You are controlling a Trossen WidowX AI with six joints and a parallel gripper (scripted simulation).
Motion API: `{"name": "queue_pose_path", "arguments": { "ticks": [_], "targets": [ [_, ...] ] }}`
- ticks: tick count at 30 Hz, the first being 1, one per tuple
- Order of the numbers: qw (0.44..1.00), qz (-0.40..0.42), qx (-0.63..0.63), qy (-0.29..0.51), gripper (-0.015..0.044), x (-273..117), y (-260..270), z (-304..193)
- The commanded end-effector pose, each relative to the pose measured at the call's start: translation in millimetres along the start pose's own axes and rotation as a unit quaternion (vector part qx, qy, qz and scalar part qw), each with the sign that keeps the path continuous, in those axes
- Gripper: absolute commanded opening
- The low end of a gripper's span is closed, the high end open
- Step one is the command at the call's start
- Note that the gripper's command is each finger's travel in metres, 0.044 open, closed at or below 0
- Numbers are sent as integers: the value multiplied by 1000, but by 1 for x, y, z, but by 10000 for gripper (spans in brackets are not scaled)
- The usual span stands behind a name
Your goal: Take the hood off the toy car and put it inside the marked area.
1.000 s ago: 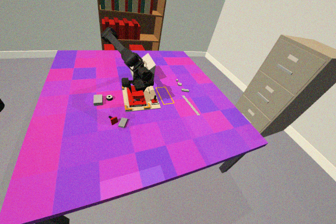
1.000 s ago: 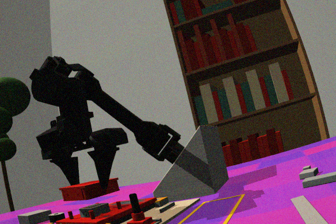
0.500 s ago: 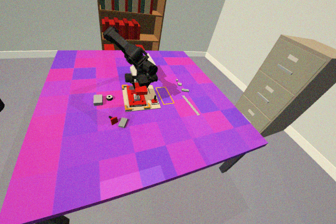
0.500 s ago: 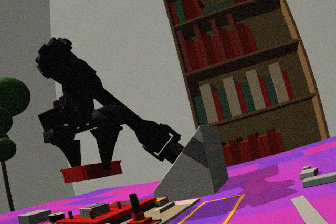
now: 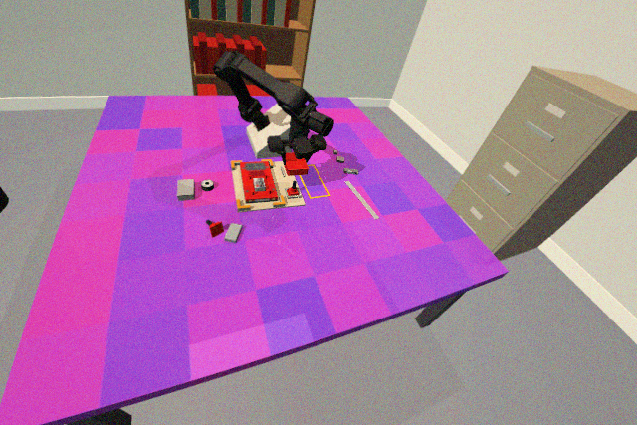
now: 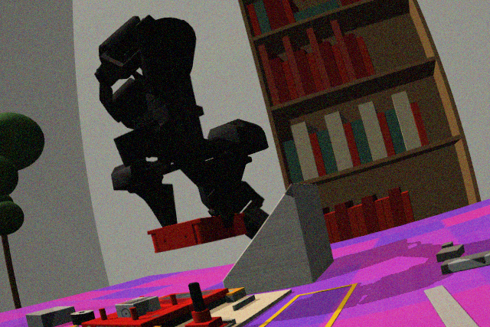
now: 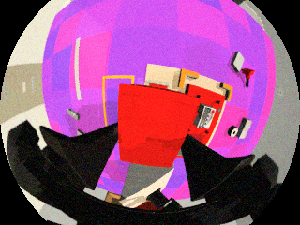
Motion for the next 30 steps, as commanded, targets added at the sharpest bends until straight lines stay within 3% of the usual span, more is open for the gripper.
{"name": "queue_pose_path", "arguments": {
  "ticks": [1, 12, 30],
  "targets": [
    [1000, 0, -3, 3, 0, 2, 33, -5],
    [1000, -8, 5, 7, 0, 4, 97, -24],
    [1000, -9, 5, 6, 0, 15, 98, -23]
  ]
}}
Point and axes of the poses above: the point midway between the two fingers, 35 mm back from their tips, its own x axis out along the fingers, its own y axis across the jaws, z = x × y, the point moved 10 cm from there along -x, back along the fingers, and after that the axes turned 6 degrees about -x, right-handed, at the moved point
